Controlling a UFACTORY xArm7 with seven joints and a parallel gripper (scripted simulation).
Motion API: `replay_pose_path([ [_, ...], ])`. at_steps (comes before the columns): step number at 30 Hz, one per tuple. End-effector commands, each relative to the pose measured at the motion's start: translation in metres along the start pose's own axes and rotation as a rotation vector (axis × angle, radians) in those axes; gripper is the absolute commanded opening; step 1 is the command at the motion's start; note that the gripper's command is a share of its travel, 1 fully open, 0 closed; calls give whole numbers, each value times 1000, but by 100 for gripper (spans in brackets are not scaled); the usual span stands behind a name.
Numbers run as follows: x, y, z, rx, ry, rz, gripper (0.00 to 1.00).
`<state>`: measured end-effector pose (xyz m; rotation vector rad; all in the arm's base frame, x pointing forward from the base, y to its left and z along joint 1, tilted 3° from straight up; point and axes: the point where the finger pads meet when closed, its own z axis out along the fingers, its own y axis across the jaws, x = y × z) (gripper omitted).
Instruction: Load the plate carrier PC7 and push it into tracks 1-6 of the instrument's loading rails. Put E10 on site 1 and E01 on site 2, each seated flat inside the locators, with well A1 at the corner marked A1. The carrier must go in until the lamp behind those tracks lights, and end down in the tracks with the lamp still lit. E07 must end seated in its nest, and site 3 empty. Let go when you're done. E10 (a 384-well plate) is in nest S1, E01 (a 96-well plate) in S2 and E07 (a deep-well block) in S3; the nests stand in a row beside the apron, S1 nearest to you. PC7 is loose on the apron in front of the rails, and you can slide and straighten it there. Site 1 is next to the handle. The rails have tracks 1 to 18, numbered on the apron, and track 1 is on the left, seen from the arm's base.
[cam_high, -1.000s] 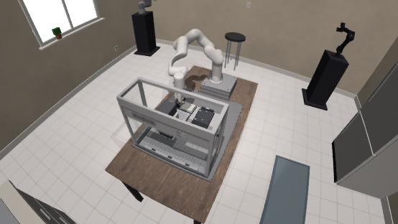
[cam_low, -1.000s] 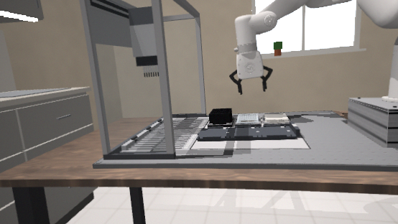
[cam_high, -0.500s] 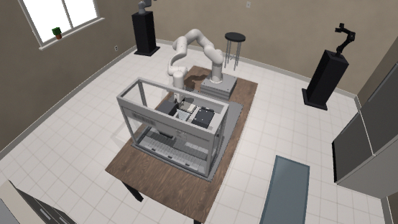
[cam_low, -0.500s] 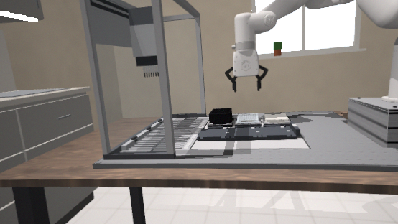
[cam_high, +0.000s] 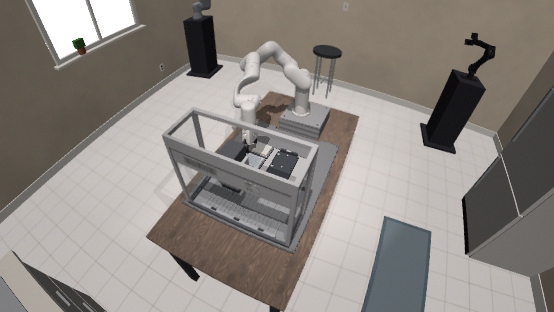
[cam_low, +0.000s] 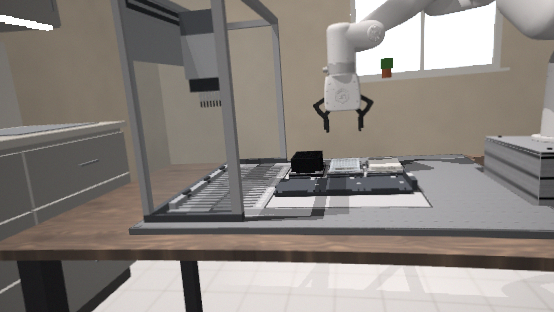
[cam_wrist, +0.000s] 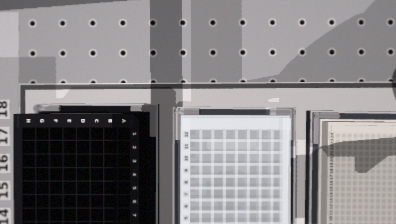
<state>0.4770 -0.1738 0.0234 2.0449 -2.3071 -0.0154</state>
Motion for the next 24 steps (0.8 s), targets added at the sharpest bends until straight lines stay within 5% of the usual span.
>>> replay_pose_path([
  [1,0,-1,6,4,1,0,100],
  [24,0,-2,39,4,1,0,100],
])
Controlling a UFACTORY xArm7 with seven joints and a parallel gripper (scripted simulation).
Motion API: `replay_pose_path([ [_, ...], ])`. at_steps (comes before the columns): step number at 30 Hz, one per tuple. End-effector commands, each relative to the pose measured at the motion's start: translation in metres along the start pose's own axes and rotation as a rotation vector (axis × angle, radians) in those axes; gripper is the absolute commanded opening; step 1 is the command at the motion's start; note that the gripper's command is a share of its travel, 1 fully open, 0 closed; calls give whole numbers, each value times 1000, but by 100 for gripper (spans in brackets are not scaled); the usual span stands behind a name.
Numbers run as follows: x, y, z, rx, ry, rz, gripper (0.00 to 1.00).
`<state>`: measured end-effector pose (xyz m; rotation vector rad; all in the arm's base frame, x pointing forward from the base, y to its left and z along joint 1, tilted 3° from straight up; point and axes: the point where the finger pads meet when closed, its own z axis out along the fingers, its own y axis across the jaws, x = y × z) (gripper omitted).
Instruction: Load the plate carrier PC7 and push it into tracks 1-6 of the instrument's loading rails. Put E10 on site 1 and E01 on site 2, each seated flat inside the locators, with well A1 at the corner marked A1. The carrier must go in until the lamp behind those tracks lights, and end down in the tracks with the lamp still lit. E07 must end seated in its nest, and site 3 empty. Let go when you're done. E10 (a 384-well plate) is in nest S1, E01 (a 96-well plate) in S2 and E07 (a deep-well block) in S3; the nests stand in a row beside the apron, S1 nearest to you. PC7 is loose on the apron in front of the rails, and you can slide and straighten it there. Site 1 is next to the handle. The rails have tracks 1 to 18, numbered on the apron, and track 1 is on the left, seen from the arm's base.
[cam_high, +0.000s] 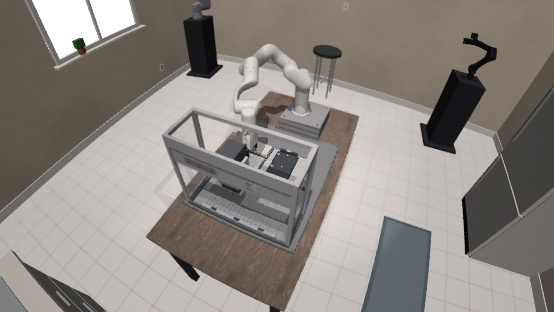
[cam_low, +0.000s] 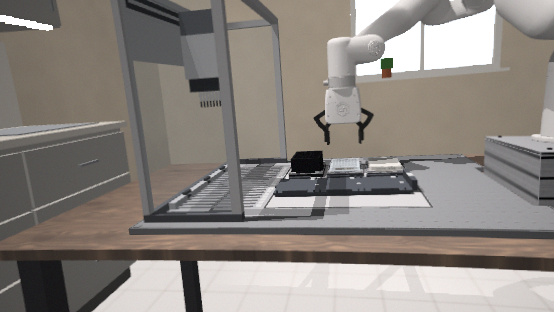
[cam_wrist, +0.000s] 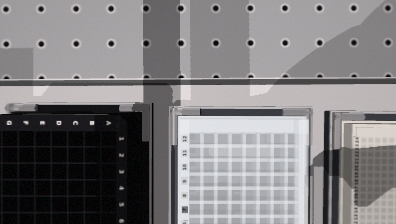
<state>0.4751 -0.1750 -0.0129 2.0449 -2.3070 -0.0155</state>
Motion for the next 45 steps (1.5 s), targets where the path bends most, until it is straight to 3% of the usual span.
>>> replay_pose_path([
  [1,0,-2,3,4,1,0,100],
  [26,0,-2,41,4,1,0,100],
  [45,0,-2,44,4,1,0,100],
])
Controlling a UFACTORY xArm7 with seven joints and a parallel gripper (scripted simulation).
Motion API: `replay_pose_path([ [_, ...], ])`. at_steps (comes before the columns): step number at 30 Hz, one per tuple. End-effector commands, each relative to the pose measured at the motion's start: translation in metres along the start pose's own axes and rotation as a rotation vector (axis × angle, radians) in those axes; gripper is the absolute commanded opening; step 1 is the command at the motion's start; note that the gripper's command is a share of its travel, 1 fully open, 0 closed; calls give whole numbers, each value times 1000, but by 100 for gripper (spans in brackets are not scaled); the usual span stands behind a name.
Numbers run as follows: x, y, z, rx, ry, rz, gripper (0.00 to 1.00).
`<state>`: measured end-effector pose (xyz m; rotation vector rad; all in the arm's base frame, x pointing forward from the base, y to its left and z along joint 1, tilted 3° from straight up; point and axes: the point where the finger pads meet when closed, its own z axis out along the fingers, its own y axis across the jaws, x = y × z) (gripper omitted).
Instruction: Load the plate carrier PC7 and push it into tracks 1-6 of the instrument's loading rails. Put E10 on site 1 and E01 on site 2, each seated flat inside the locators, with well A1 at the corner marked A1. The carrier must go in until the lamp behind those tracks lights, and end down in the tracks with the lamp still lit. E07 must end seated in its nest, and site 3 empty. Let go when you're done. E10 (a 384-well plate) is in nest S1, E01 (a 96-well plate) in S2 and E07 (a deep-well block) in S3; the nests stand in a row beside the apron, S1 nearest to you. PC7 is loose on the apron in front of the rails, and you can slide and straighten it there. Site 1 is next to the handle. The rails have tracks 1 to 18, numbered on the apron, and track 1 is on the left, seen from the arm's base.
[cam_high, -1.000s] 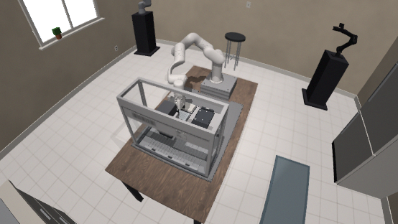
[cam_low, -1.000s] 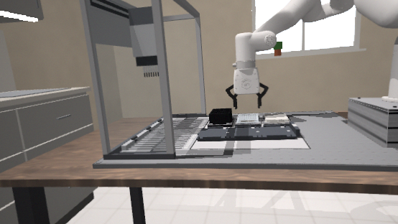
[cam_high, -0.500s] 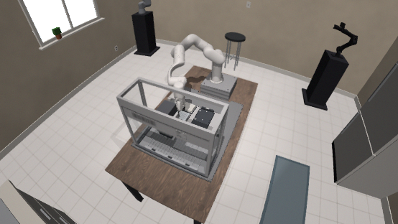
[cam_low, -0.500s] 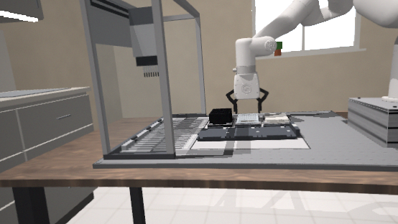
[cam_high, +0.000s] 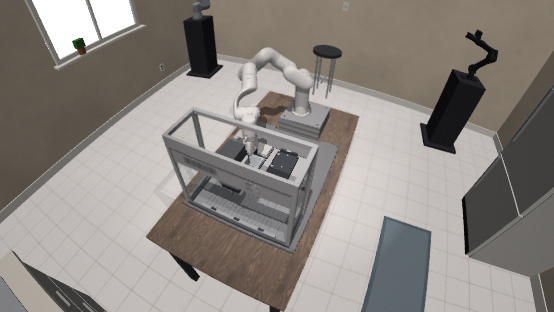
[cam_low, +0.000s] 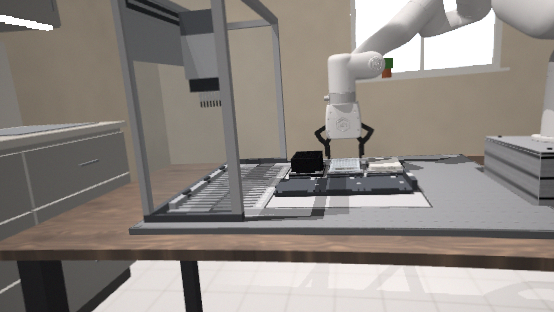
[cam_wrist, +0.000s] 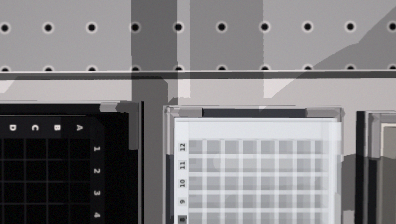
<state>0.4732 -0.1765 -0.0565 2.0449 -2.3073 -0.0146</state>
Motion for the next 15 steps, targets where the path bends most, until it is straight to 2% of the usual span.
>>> replay_pose_path([
  [1,0,-1,1,3,1,0,100],
  [15,0,-1,9,3,1,0,100],
])
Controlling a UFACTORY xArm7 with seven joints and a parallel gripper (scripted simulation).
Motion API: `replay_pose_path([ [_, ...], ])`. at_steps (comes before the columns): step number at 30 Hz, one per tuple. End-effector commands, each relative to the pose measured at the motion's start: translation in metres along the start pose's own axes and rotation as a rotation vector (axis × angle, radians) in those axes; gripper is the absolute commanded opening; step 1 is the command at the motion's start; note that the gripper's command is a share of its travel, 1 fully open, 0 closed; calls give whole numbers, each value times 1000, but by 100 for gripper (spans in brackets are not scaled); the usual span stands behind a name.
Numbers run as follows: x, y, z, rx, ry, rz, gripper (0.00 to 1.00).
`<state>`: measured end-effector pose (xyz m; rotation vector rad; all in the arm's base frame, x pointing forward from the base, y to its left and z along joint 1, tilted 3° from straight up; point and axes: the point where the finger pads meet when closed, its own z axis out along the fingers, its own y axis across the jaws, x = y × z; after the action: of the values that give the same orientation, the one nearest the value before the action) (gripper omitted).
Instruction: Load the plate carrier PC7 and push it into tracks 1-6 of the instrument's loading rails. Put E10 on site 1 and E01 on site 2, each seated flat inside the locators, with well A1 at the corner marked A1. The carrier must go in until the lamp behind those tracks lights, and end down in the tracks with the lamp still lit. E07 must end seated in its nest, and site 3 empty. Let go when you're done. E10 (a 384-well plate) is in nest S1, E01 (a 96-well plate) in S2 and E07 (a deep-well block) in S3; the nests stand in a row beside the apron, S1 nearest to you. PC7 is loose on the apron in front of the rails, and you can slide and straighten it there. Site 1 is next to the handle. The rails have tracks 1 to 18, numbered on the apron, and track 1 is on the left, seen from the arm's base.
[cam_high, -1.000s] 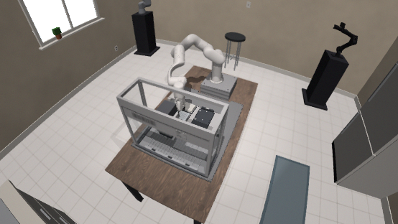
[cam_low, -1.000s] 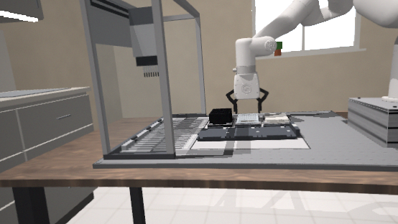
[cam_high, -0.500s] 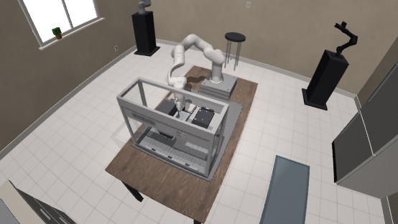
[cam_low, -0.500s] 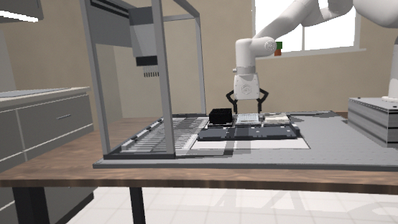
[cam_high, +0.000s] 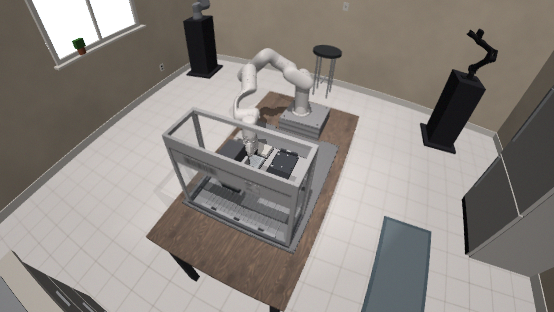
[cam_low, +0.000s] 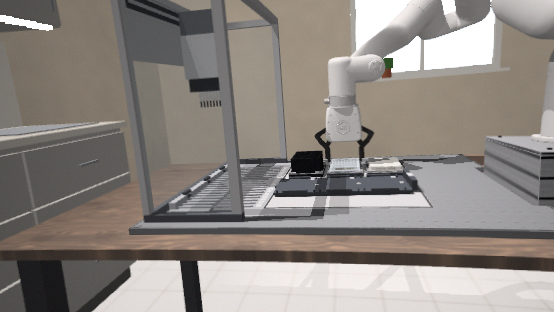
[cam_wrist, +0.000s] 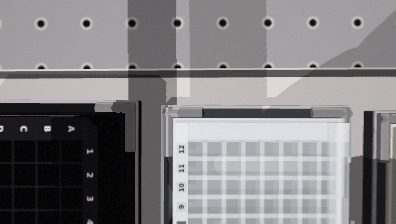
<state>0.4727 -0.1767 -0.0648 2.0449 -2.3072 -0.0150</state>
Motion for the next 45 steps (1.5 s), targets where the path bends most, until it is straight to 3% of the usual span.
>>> replay_pose_path([
  [1,0,-1,1,4,1,0,100],
  [33,0,-1,9,4,1,0,100],
  [34,0,-1,9,4,1,0,0],
  [45,0,-1,9,4,1,0,0],
])
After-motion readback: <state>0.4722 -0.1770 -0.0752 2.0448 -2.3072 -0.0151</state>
